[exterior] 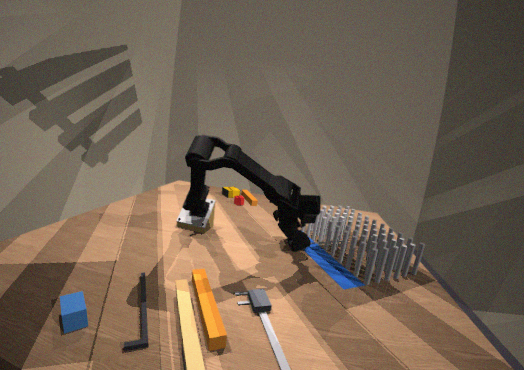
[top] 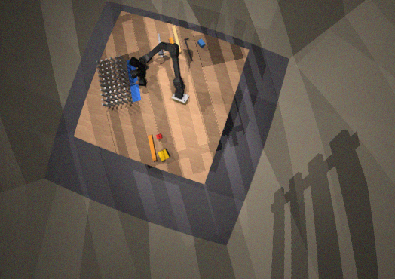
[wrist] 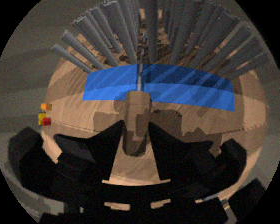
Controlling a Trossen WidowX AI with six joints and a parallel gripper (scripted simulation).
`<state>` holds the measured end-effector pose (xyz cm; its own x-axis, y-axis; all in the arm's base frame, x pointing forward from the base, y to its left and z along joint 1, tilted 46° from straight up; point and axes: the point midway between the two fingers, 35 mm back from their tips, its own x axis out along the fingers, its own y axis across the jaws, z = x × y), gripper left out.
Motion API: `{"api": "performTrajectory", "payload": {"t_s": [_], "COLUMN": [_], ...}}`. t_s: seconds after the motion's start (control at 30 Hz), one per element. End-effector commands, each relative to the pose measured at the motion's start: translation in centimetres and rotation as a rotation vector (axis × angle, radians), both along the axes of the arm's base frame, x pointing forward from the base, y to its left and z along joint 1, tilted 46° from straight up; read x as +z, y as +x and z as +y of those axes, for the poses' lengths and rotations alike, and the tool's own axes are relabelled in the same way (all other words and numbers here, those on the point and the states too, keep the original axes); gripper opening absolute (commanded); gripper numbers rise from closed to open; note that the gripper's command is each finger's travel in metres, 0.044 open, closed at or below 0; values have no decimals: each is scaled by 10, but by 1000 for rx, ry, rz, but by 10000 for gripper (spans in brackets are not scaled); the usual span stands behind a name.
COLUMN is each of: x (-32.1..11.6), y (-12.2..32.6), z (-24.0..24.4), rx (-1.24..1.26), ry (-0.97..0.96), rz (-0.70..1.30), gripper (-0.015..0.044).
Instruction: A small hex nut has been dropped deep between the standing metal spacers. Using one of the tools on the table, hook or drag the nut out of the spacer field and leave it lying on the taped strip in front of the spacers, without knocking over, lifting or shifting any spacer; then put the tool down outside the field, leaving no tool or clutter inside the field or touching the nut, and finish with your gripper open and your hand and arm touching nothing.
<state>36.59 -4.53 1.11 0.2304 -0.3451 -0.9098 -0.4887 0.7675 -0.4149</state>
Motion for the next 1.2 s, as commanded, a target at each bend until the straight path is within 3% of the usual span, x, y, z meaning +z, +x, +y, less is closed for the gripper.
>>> {"api": "performTrajectory", "payload": {"t_s": [0.0, 1.17], "x": [2, 10], "y": [-3, -23], "z": [-1, -9], "rx": [2, 2], "ry": [0, -3], "rz": [-2, 0], "gripper": [0, 0]}}
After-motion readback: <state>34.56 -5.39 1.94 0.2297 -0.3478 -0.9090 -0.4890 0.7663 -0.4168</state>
